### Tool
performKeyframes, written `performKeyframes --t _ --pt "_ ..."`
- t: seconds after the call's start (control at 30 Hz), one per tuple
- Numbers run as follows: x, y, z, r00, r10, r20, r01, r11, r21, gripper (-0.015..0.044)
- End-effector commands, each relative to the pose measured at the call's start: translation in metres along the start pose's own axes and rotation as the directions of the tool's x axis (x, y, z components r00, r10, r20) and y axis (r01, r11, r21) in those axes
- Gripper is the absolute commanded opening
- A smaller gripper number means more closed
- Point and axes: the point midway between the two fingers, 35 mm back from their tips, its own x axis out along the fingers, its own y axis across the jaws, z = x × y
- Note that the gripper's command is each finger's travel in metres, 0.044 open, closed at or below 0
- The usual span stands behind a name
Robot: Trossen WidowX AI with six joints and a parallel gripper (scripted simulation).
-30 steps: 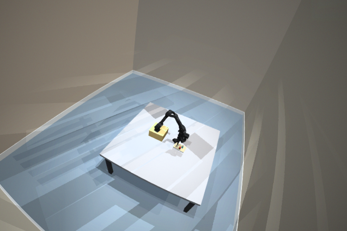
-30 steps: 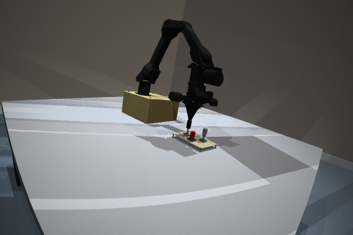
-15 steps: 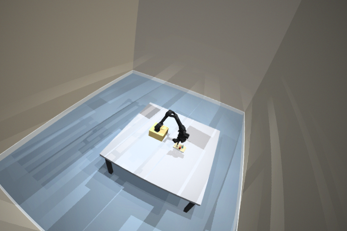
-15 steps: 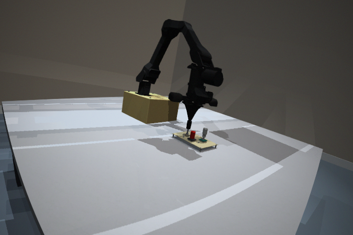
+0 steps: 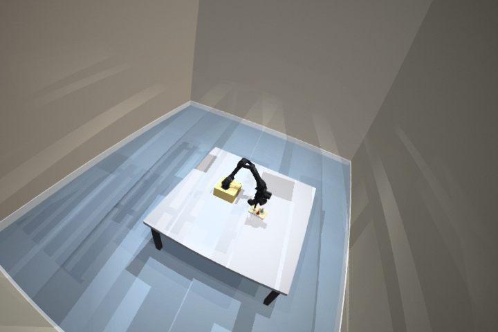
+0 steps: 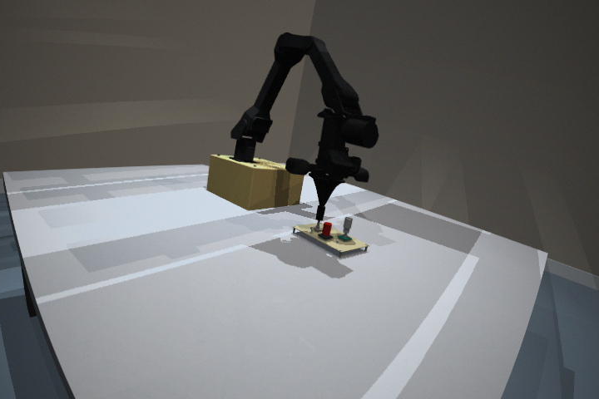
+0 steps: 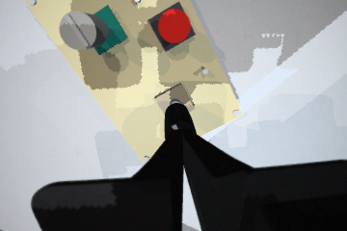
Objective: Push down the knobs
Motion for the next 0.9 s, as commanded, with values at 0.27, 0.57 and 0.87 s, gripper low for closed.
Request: performKeyframes --t 0.27,0.57,0.87 --pt "0.0153 0.0008 0.0013 1.0 -0.002 -0.003 0.002 1.0 0.001 0.0" --pt "0.0166 0.0008 0.0013 1.0 -0.002 -0.003 0.002 1.0 0.001 0.0" --pt "0.0188 0.0008 0.0013 1.0 -0.002 -0.003 0.002 1.0 0.001 0.0"
